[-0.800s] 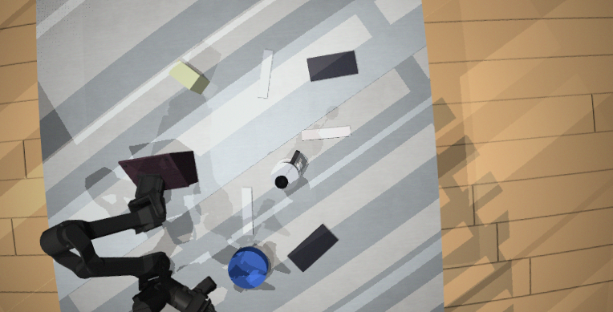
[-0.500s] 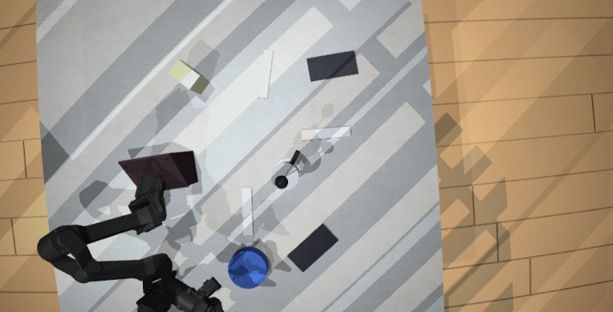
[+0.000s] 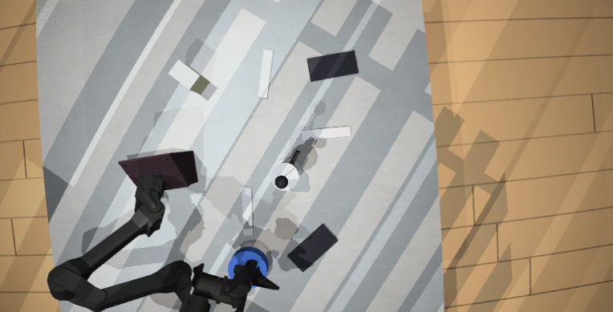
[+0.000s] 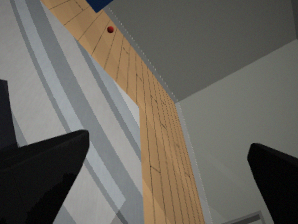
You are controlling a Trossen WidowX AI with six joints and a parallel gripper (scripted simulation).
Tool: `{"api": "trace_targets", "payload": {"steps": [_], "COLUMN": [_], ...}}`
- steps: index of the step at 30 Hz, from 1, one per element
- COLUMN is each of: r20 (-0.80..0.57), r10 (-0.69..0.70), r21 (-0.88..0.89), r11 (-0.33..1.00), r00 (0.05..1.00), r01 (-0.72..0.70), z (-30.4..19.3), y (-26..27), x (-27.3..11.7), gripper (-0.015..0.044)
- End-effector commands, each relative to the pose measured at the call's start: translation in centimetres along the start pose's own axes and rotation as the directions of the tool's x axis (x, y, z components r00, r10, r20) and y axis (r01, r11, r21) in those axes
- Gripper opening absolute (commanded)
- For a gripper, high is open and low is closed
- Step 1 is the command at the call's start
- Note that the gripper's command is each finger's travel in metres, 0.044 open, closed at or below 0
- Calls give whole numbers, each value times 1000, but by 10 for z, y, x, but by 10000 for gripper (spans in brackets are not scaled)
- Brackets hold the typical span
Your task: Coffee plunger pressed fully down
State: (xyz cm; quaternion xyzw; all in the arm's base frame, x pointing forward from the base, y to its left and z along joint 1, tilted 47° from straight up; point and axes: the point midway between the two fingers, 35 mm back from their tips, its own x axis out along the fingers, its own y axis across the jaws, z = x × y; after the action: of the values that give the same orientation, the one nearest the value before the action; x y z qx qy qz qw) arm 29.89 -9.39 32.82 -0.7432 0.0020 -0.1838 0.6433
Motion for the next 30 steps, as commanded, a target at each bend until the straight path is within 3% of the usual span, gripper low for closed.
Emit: {"api": "trace_targets", "payload": {"steps": [1,8,17,27,30], "r20": [28,83,107,32,29], "r10": [141,347,526,528,516], "r21": [241,537,705,733,736], "r11": [960,774,558,565,568], "r00": [990,934,844,848,856], "r01": [-144,-335,-437,-379,-368], "z": [38,114,217,294,297], "y": [25,58,81,79,78], "x": [17,18,-23,-113,-120], "gripper": [440,440,440,440,440]}}
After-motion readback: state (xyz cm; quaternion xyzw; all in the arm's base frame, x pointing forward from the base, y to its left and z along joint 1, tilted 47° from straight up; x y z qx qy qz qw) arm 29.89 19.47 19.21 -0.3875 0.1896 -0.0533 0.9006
